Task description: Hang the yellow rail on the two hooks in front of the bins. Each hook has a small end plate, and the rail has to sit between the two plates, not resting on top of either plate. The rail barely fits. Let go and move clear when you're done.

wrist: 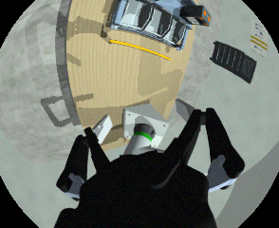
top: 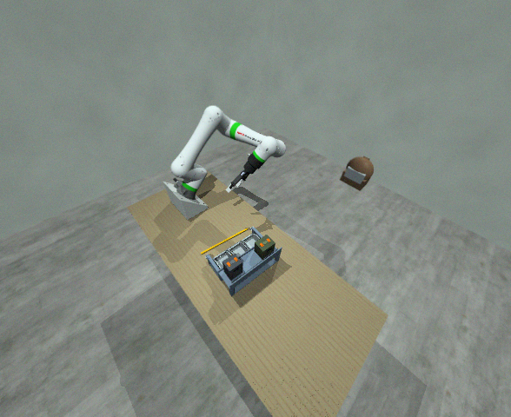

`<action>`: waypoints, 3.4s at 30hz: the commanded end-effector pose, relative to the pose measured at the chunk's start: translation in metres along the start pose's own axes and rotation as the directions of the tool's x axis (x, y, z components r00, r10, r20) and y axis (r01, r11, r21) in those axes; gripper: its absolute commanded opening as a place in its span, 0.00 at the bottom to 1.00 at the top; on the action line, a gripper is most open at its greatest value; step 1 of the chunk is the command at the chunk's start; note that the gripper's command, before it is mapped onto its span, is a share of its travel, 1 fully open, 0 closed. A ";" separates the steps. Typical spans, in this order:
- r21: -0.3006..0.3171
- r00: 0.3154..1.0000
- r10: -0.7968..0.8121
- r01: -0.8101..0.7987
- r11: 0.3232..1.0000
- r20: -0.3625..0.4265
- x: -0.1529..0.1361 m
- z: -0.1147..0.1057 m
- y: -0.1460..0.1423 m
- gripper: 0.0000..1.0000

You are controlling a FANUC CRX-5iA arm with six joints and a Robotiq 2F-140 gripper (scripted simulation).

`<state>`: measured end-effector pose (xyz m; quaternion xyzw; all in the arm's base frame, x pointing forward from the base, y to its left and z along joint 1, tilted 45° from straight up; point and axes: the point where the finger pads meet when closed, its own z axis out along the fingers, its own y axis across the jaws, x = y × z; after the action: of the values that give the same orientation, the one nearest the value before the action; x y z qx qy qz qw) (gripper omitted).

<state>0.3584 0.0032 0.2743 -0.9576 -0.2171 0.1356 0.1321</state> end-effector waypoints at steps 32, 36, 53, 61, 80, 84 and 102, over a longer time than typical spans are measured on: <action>-0.165 0.940 0.284 -0.316 0.934 -0.191 0.080 -0.024 0.043 1.00; -0.165 0.940 0.284 -0.316 0.934 -0.191 0.080 -0.024 0.043 1.00; -0.194 0.869 0.380 -0.452 0.871 -0.317 0.122 -0.043 0.057 1.00; -0.175 0.914 0.206 -0.279 0.944 -0.350 0.130 0.005 0.068 1.00; -0.163 0.923 0.029 -0.098 0.982 -0.384 0.137 0.053 0.079 1.00; -0.163 0.923 0.029 -0.098 0.982 -0.384 0.137 0.053 0.079 1.00; -0.158 0.896 -0.146 0.087 0.984 -0.420 0.145 0.101 0.090 1.00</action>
<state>0.4860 0.0101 0.1246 -0.9570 -0.2458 -0.1006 0.1163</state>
